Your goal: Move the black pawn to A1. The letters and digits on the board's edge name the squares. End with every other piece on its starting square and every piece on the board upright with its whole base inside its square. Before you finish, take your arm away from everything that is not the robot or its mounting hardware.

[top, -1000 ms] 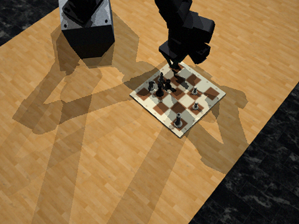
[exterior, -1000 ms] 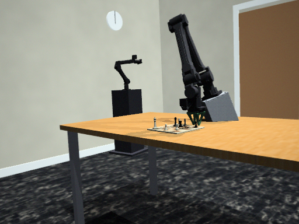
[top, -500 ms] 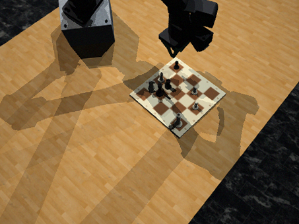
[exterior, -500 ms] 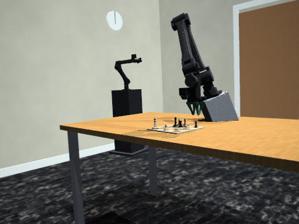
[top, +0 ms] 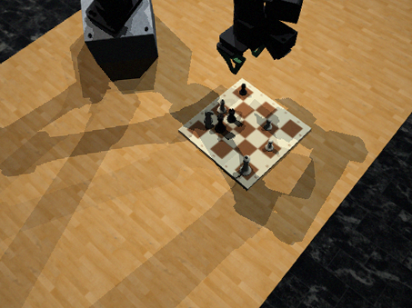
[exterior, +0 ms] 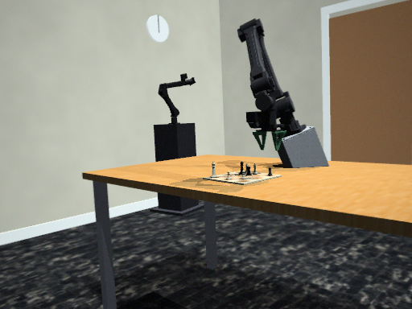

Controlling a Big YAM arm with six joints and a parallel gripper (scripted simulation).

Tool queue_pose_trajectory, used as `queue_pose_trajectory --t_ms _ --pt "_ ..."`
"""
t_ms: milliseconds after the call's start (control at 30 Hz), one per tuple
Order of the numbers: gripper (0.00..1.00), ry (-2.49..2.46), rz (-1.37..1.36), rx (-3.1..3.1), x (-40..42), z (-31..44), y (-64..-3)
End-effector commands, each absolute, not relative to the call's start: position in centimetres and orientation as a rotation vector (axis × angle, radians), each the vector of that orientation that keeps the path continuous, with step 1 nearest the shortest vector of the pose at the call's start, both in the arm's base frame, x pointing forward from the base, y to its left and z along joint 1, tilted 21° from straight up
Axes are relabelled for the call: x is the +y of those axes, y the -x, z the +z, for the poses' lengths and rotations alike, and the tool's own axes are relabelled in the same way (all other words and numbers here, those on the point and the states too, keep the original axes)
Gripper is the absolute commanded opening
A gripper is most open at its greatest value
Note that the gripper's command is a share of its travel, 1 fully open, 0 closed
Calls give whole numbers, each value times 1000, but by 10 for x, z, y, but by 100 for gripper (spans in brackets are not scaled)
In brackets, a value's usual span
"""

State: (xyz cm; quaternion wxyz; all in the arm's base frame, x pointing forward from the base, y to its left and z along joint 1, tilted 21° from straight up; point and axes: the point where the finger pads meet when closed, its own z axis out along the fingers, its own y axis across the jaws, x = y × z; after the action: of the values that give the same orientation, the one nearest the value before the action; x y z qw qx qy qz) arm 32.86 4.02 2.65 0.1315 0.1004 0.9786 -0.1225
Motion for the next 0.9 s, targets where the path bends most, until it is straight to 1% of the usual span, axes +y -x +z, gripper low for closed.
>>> queue_pose_trajectory --t_ms 0,567,867 --pt "100 -284 -343 2819 47 35 -337" --pt "100 -284 -343 2819 47 35 -337" --pt "100 -292 -317 2786 57 66 -343"
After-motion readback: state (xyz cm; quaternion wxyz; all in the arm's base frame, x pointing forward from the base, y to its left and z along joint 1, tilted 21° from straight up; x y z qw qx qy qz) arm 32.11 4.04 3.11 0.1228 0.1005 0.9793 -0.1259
